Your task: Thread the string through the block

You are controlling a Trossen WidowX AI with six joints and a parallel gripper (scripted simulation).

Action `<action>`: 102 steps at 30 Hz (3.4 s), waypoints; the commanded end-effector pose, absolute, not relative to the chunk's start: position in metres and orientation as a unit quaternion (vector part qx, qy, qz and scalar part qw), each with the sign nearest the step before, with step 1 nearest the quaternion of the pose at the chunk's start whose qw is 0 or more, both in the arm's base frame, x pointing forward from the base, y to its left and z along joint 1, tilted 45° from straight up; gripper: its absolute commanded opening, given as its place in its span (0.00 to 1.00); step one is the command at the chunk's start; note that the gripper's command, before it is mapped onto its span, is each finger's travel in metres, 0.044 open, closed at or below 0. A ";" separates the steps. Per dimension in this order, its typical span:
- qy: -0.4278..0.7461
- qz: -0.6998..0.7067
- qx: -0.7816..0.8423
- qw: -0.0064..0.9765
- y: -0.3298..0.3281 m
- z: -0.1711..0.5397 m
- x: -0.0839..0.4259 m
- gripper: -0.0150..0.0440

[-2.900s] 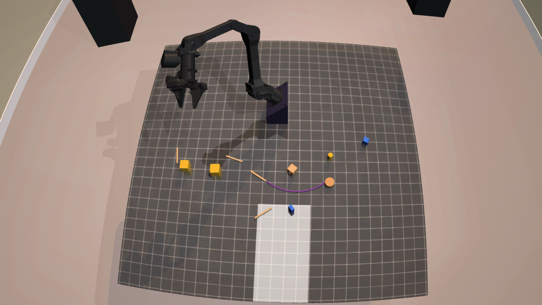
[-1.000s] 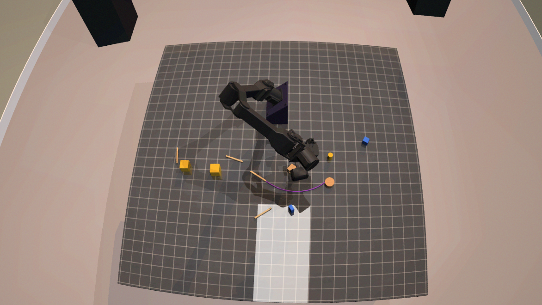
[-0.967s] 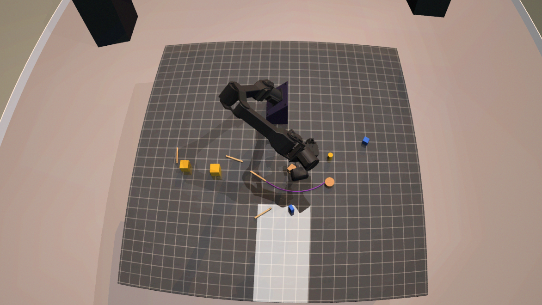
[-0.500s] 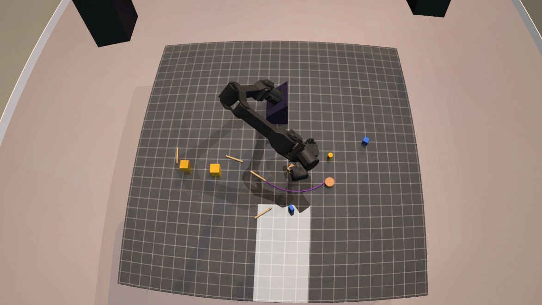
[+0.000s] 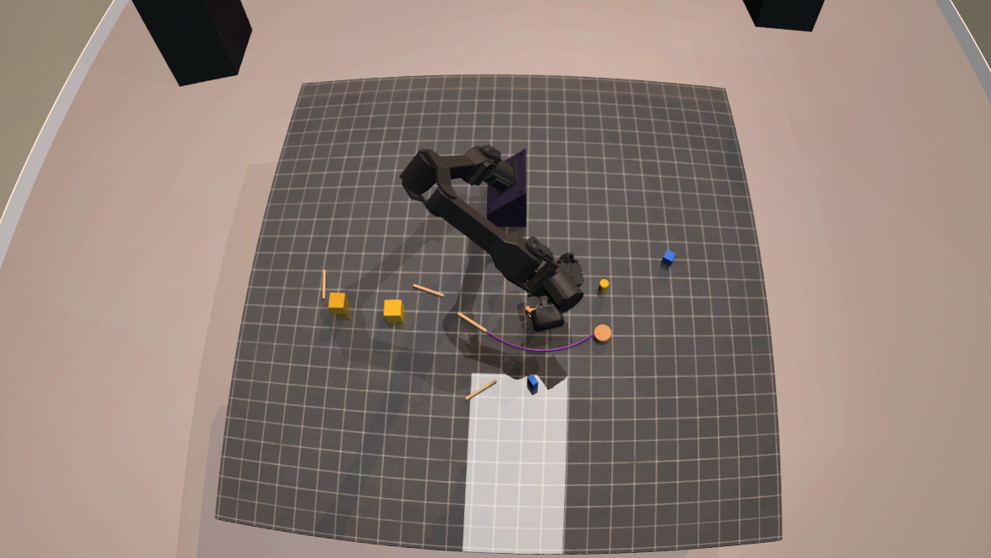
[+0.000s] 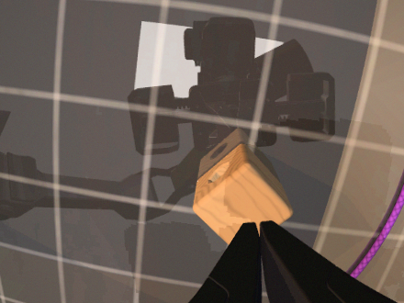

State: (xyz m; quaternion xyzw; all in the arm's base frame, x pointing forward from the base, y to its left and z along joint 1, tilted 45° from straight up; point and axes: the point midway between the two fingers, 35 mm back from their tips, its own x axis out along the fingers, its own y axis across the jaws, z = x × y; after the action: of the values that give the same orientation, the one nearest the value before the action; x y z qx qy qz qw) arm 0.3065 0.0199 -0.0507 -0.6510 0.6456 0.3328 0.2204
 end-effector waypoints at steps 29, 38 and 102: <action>0.646 0.333 -0.651 0.220 0.020 -0.051 0.306 0.31; 0.646 0.333 -0.651 0.220 0.020 -0.051 0.306 0.25; 0.045 -0.724 0.459 0.513 -0.071 0.036 0.337 1.00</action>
State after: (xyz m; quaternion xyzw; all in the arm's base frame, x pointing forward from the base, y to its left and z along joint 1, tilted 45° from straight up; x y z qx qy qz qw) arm 0.3363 -0.0663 0.0302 -0.4183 -0.1065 0.7179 -0.5462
